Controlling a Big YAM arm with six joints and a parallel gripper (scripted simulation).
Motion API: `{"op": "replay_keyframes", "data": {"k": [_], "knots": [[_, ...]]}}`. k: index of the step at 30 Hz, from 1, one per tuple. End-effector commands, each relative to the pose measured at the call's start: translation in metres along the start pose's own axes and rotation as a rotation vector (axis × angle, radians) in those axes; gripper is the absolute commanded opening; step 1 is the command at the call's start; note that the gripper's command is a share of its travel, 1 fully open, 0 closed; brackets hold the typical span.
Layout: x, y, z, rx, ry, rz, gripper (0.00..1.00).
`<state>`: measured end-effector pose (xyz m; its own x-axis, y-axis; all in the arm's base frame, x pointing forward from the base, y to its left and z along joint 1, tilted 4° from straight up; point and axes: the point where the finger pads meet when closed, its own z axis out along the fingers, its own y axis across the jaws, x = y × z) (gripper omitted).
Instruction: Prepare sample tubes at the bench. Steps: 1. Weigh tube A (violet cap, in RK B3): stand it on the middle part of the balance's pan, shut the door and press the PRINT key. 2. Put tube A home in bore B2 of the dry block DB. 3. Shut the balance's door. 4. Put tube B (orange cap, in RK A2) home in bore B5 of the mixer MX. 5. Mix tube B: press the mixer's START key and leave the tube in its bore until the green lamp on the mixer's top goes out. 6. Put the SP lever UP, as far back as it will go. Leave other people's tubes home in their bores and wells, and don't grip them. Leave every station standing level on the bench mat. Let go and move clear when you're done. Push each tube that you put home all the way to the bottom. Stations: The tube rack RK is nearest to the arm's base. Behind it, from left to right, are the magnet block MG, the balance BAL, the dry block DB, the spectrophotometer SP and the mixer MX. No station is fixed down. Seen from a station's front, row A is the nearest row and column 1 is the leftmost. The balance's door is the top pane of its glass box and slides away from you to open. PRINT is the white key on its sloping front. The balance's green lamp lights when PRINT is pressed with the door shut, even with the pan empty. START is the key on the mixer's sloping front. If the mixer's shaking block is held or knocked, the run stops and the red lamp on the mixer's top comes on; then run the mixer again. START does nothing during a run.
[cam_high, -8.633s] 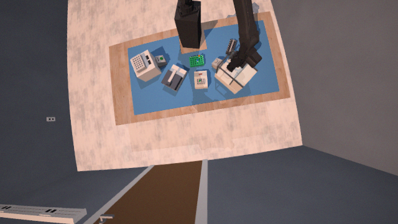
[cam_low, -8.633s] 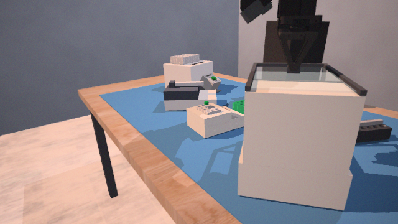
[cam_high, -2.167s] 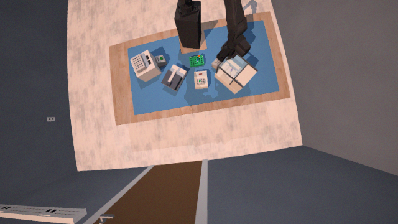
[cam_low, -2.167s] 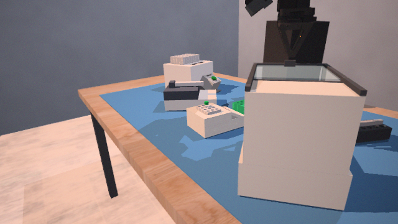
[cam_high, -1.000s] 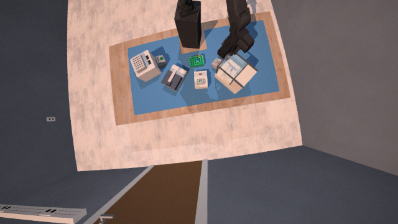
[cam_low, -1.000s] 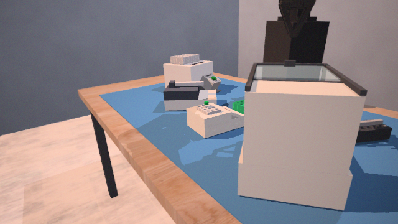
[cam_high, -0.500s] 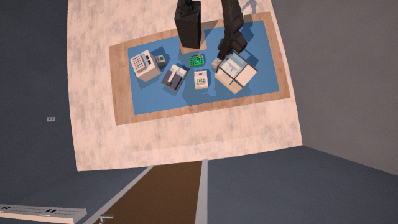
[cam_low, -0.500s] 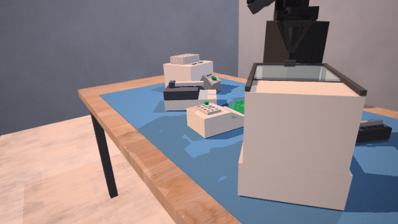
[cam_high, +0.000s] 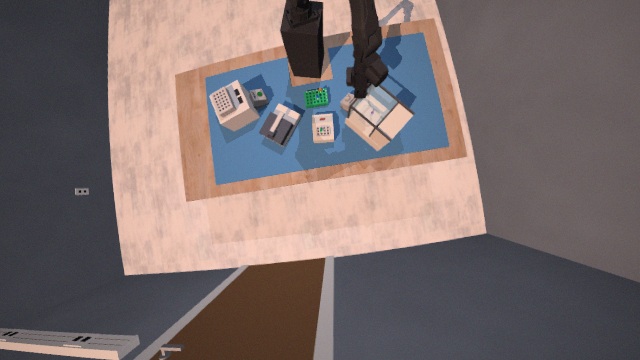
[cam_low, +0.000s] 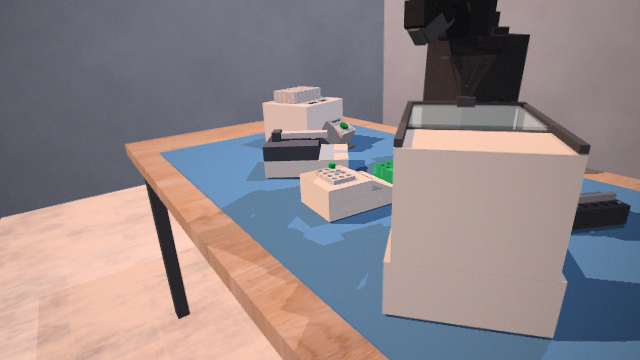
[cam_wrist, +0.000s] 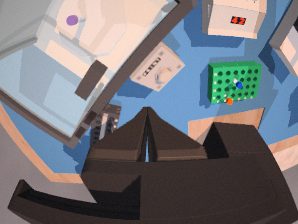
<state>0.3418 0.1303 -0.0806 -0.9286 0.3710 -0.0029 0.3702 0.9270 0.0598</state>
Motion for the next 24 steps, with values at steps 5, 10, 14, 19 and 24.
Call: {"op": "replay_keyframes", "data": {"k": [5, 10, 14, 19, 24], "knots": [[0.005, -0.014, 0.022, -0.008, -0.003, -0.274, 0.0], [0.013, -0.024, 0.039, -0.007, -0.003, -0.407, 0.0], [0.011, -0.021, 0.035, -0.013, -0.015, -0.518, 0.0], [0.022, -0.034, 0.055, -0.006, -0.003, -0.684, 0.0], [0.009, -0.023, 0.044, -0.023, -0.048, -0.711, 0.0]]}}
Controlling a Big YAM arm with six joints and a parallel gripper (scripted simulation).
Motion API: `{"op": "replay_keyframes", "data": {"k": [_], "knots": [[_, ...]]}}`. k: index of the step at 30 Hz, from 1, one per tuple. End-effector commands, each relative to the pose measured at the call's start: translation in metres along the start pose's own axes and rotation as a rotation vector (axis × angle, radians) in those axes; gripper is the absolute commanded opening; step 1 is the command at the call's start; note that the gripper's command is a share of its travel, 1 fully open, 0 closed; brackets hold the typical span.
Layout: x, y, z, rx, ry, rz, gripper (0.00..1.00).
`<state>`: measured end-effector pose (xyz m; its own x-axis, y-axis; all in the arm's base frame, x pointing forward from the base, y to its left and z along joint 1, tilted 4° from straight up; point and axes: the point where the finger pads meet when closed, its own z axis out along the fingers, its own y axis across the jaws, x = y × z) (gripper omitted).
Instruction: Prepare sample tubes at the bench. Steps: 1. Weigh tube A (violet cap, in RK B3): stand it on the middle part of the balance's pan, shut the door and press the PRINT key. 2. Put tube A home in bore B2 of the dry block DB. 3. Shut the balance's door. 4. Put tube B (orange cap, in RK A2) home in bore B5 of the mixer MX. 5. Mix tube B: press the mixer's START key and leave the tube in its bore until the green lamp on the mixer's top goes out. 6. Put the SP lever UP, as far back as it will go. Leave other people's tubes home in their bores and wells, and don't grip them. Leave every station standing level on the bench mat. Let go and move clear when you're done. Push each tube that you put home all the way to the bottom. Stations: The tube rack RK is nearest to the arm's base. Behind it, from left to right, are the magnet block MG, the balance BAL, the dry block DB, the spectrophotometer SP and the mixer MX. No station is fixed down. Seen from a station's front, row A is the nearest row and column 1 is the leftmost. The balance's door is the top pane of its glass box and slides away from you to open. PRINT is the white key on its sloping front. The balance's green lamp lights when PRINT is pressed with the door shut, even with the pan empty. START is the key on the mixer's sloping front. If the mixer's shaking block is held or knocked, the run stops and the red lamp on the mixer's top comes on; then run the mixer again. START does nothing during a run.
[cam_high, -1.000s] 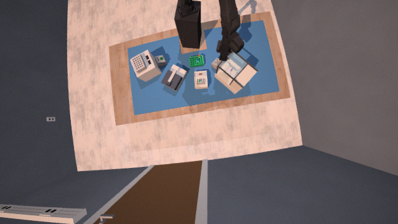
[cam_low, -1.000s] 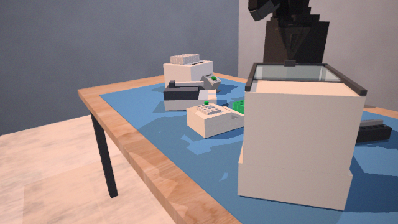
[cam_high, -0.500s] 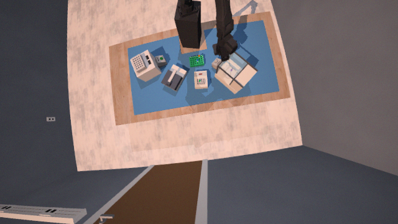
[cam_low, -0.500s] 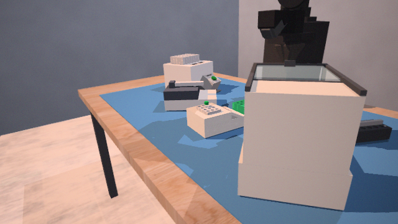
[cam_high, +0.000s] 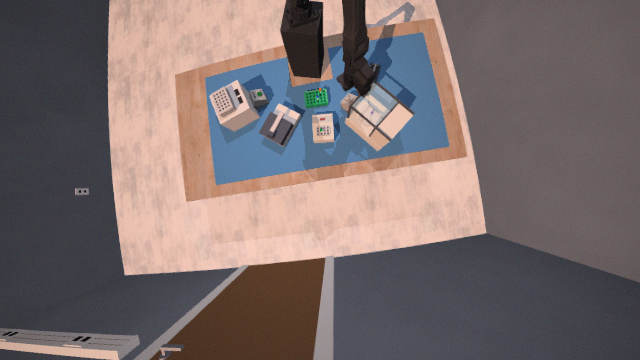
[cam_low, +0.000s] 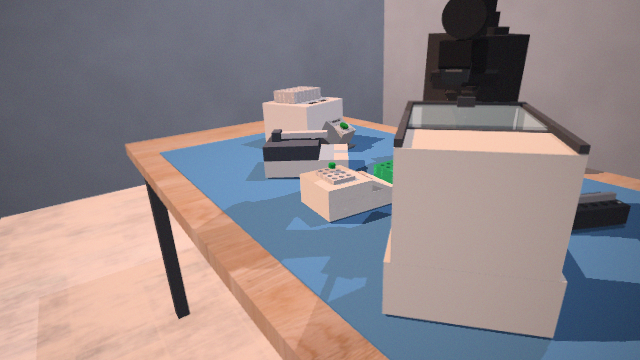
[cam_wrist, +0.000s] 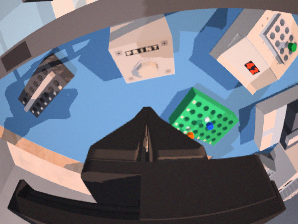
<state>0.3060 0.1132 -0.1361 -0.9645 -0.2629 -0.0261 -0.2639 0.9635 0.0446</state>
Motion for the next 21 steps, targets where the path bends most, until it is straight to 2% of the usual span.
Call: {"op": "replay_keyframes", "data": {"k": [1, 3, 6, 10, 11, 14, 16, 17, 21], "knots": [[-0.022, -0.003, -0.011, -0.007, -0.068, -0.065, 0.0], [-0.024, -0.003, -0.011, -0.007, -0.07, -0.065, 0.0], [-0.013, -0.001, -0.005, -0.004, -0.035, -0.064, 0.0], [-0.013, -0.001, -0.005, -0.004, -0.035, -0.064, 0.0], [-0.011, -0.004, -0.009, -0.01, -0.084, -0.074, 0.0], [-0.006, -0.005, -0.008, -0.018, -0.18, -0.102, 0.0], [-0.006, -0.005, -0.008, -0.018, -0.18, -0.102, 0.0], [0.005, -0.006, 0.002, -0.022, -0.178, -0.11, 0.0], [0.011, -0.008, 0.002, -0.034, -0.306, -0.147, 0.0]]}}
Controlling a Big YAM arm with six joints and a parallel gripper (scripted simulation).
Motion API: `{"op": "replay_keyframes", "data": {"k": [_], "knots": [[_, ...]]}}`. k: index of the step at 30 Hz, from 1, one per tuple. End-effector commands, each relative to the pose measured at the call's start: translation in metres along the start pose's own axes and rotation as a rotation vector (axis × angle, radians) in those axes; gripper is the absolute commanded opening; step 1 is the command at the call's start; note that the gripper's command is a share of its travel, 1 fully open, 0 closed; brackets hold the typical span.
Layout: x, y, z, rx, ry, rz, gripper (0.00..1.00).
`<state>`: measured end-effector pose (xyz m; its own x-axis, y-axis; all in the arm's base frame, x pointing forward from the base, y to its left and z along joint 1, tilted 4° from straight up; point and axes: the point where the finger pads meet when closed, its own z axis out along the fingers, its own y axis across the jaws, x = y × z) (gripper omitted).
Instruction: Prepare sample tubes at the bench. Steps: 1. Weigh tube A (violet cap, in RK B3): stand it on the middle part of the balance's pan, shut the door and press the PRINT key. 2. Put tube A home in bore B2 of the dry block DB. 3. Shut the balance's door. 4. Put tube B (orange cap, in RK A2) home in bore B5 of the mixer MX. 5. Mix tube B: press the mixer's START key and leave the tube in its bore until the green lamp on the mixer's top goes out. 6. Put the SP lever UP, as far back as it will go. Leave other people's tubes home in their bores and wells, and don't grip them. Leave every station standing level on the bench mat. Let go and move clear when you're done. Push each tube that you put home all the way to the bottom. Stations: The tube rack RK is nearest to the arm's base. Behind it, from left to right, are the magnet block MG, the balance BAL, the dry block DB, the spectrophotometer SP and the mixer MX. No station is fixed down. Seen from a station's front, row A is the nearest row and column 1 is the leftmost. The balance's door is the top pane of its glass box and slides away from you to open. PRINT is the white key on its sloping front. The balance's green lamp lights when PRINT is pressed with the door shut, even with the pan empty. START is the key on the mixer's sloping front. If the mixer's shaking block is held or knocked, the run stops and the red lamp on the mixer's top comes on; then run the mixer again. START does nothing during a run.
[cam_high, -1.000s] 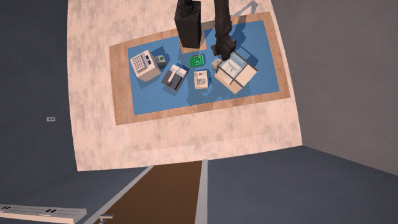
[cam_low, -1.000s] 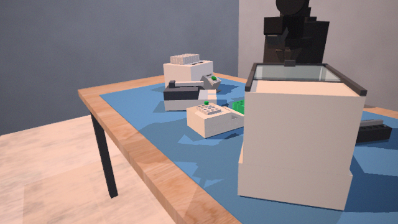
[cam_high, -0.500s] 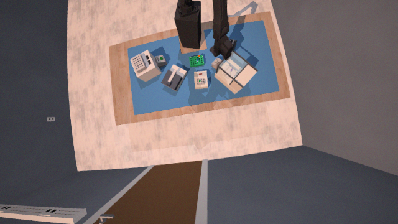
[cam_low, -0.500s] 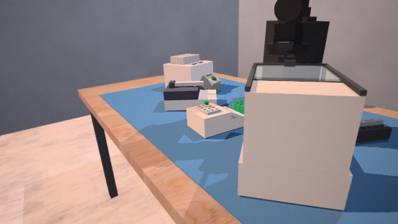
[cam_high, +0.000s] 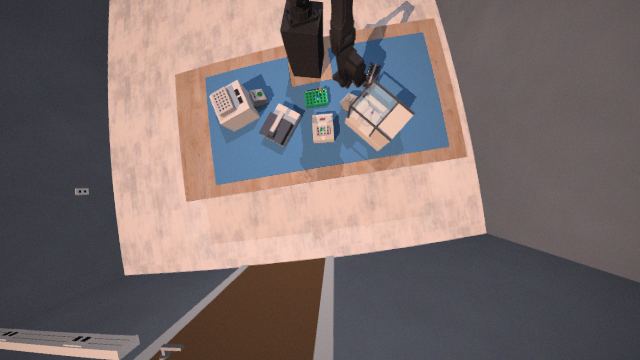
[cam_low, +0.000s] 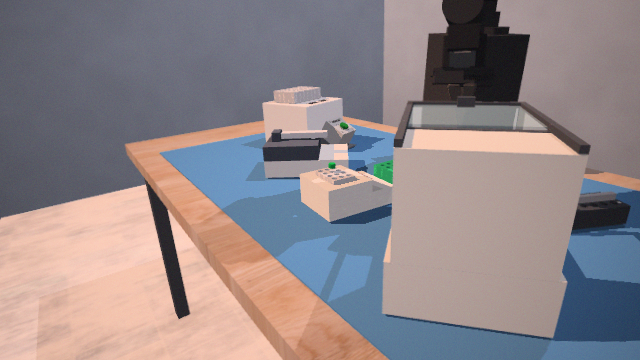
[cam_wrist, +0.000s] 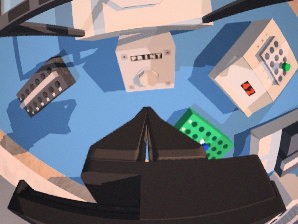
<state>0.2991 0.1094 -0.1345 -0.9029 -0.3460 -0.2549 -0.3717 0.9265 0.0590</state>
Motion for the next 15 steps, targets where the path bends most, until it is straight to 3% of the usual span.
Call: {"op": "replay_keyframes", "data": {"k": [1, 7, 15], "knots": [[0.007, -0.006, 0.002, -0.005, -0.112, -0.046, 0.0], [0.019, -0.006, 0.0, -0.02, -0.3, -0.103, 0.0], [0.03, -0.007, -0.002, -0.022, -0.31, -0.106, 0.0]]}}
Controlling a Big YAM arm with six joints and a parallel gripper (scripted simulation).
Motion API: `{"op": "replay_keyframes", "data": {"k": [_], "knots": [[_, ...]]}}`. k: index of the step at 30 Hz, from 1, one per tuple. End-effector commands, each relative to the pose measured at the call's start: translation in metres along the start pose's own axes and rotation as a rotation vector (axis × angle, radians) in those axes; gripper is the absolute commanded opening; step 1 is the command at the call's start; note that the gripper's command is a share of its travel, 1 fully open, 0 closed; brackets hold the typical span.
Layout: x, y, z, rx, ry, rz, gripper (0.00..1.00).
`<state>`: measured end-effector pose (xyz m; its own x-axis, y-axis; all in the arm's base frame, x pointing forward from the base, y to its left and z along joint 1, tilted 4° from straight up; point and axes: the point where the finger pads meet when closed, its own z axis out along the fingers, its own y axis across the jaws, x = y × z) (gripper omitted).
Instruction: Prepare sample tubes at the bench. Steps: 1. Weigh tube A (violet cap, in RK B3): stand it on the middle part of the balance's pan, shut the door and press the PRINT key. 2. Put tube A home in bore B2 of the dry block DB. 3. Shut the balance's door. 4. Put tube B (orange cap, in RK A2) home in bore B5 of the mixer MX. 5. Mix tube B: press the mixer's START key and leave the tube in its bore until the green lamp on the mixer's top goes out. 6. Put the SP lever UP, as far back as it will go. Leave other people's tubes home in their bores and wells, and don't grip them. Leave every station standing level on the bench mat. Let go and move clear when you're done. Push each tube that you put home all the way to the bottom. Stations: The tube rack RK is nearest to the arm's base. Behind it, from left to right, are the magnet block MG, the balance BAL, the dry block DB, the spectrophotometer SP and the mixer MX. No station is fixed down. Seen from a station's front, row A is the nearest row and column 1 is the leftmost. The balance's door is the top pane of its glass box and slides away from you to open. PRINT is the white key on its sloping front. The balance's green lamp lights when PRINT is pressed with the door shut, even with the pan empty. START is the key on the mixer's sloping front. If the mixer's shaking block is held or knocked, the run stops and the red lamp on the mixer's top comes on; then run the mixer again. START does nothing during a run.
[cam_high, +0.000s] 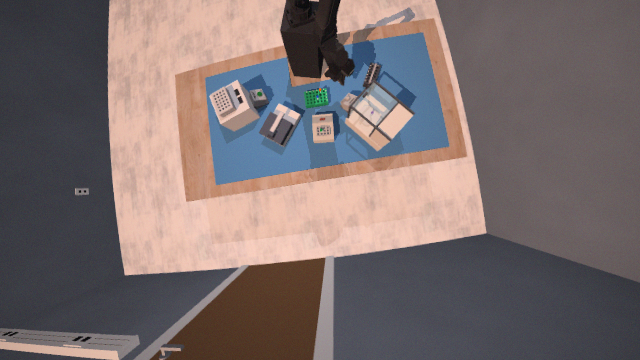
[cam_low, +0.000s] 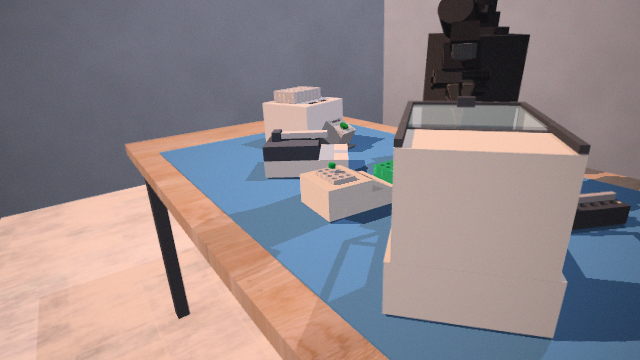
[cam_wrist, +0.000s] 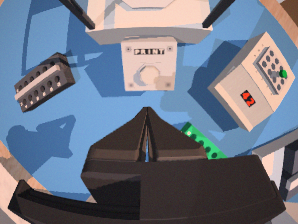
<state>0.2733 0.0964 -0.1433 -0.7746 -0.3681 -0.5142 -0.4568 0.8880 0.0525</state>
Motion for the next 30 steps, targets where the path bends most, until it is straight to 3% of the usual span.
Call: {"op": "replay_keyframes", "data": {"k": [1, 8, 18, 30], "knots": [[0.002, -0.003, -0.004, 0.008, -0.031, -0.019, 0.0], [0.013, -0.003, -0.01, 0.007, -0.029, -0.018, 0.0], [0.006, -0.002, -0.008, 0.006, -0.039, -0.019, 0.0], [0.002, -0.001, 0.015, 0.004, -0.047, -0.019, 0.0]]}}
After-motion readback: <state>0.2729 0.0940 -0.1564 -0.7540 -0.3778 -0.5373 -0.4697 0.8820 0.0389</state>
